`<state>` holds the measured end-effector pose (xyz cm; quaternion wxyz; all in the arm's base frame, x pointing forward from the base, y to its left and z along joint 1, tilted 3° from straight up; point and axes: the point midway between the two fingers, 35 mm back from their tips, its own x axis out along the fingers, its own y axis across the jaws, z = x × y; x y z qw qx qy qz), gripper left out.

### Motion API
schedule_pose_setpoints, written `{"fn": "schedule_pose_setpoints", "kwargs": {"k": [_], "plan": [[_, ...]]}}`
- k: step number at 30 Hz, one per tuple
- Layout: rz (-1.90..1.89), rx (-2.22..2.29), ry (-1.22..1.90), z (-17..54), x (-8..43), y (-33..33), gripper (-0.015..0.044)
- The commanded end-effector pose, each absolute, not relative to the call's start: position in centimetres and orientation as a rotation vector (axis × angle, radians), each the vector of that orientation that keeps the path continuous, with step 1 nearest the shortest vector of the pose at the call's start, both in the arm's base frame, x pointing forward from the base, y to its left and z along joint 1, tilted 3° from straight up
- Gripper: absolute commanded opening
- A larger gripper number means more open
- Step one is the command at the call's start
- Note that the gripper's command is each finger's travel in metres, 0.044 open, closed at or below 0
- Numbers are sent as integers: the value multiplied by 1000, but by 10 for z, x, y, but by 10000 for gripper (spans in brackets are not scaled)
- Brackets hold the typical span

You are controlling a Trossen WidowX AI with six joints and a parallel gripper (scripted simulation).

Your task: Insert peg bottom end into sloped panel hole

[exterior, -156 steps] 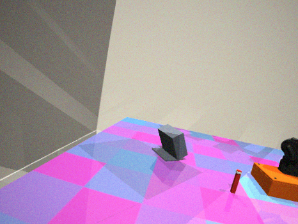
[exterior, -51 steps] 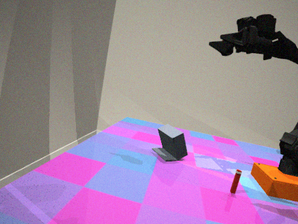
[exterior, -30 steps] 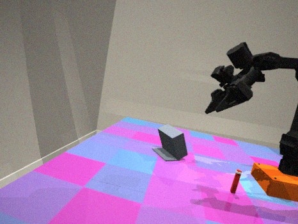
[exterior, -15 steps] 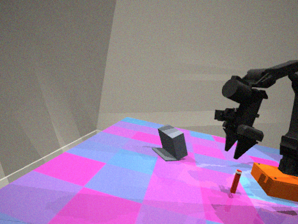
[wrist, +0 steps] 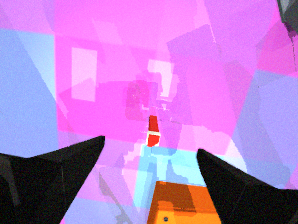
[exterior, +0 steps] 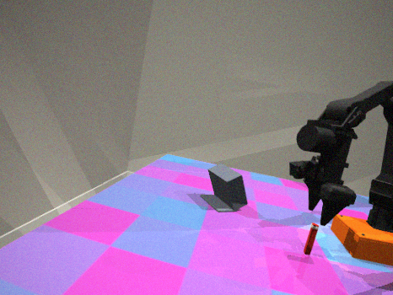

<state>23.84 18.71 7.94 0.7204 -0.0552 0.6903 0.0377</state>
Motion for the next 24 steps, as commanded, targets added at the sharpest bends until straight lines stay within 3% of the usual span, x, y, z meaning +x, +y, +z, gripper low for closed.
{"fn": "schedule_pose_setpoints", "kwargs": {"k": [1, 24], "plan": [[74, -123, 1530, 72, 238, 186, 440], [73, -123, 1530, 35, 238, 184, 440]]}}
